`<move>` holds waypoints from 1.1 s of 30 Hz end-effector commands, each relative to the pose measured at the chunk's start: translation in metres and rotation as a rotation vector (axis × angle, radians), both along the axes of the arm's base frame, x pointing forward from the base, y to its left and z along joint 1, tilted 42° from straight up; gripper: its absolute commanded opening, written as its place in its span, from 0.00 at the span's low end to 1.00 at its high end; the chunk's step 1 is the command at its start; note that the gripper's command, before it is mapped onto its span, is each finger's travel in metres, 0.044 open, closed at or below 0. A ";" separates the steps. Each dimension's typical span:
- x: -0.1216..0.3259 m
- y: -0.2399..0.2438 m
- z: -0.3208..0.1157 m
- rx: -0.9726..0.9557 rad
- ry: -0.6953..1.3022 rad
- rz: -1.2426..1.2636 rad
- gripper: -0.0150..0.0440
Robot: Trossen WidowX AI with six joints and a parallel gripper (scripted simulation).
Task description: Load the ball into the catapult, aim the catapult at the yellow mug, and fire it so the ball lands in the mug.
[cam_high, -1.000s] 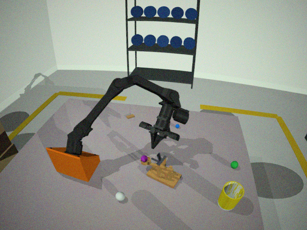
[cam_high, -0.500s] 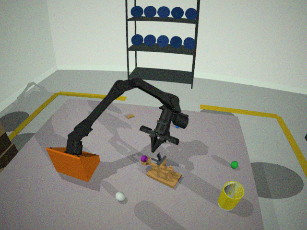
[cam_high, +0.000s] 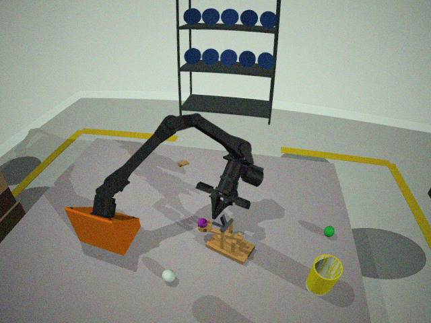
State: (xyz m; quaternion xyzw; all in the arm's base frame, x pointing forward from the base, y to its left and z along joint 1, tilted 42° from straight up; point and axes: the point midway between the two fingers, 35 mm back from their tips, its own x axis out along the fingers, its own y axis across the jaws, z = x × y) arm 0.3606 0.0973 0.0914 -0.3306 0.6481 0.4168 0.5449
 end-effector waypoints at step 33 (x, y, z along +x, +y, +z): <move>0.020 -0.020 0.082 0.063 -0.194 -0.108 0.43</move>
